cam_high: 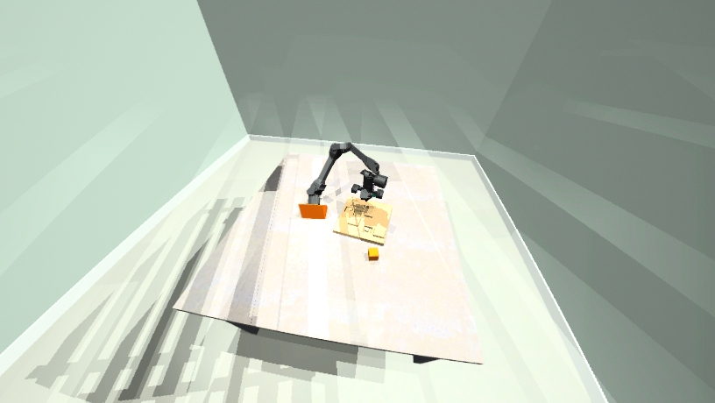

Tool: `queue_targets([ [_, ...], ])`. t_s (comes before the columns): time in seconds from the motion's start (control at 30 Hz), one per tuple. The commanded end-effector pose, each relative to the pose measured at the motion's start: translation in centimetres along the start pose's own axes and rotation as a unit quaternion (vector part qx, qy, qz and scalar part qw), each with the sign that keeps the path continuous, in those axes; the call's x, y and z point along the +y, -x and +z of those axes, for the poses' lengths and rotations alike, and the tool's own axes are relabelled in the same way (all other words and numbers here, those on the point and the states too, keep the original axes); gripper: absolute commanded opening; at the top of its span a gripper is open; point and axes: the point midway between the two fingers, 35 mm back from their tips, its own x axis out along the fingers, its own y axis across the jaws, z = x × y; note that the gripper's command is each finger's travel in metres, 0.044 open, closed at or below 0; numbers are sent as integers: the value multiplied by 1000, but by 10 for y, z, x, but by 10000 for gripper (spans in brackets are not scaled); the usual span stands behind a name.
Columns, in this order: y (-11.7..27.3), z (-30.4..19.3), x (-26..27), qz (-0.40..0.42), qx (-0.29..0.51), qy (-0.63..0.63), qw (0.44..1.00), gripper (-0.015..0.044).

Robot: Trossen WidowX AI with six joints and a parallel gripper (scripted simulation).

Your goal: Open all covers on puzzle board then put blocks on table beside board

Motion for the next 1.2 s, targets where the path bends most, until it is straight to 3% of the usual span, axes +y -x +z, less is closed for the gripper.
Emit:
queue_targets([
  [0.0, -4, 0, 0, 0, 2, -2, 1000, 0],
  [1.17, -39, -1, 0, 0, 3, -2, 1000, 0],
])
